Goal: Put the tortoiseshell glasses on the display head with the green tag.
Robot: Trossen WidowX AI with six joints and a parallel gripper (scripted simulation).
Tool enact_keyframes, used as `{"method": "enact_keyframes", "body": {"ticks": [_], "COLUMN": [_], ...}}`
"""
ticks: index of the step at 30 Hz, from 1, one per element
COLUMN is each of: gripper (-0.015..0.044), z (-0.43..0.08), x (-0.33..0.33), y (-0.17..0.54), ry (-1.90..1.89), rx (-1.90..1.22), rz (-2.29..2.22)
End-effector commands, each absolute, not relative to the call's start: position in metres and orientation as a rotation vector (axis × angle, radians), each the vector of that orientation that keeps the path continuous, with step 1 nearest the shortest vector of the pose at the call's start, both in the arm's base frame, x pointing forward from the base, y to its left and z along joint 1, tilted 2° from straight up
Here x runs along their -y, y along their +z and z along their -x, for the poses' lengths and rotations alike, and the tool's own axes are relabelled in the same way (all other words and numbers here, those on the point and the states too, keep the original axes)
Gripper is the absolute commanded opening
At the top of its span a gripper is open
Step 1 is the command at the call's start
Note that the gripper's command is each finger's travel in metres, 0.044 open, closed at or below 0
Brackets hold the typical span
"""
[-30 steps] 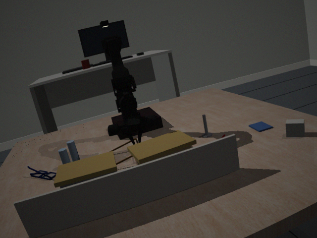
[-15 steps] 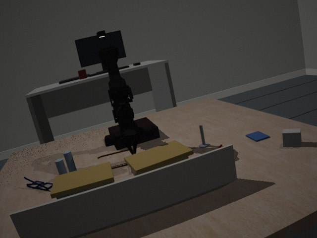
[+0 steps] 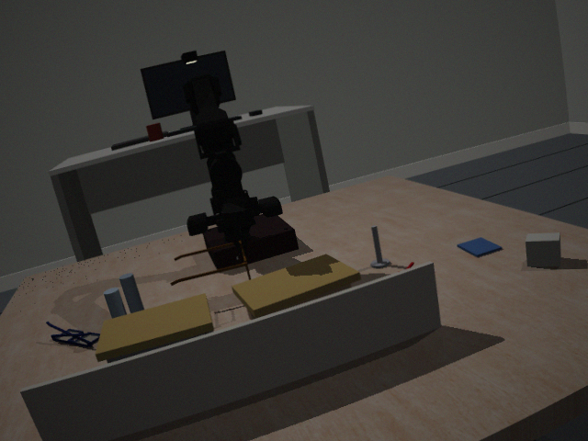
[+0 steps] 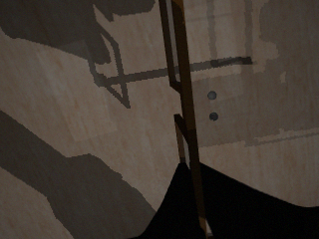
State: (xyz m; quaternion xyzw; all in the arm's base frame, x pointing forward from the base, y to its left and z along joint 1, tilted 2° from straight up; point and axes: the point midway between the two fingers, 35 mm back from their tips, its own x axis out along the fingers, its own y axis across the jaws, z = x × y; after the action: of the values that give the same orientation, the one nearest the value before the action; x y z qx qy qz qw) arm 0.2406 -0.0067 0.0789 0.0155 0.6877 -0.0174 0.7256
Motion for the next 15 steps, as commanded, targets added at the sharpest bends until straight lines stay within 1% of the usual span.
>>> {"method": "enact_keyframes", "body": {"ticks": [1,8,15], "gripper": [0.0000,0.0000,0.0000], "z": [-0.2388,-0.2368,-0.2391], "x": [0.0065,0.0081,0.0159], "y": [0.1041,0.1128,0.1134], "ry": [-0.031,-0.018,0.128], "rx": [-1.512,-1.512,-1.495], "rz": [-0.035,-0.029,0.046]}}
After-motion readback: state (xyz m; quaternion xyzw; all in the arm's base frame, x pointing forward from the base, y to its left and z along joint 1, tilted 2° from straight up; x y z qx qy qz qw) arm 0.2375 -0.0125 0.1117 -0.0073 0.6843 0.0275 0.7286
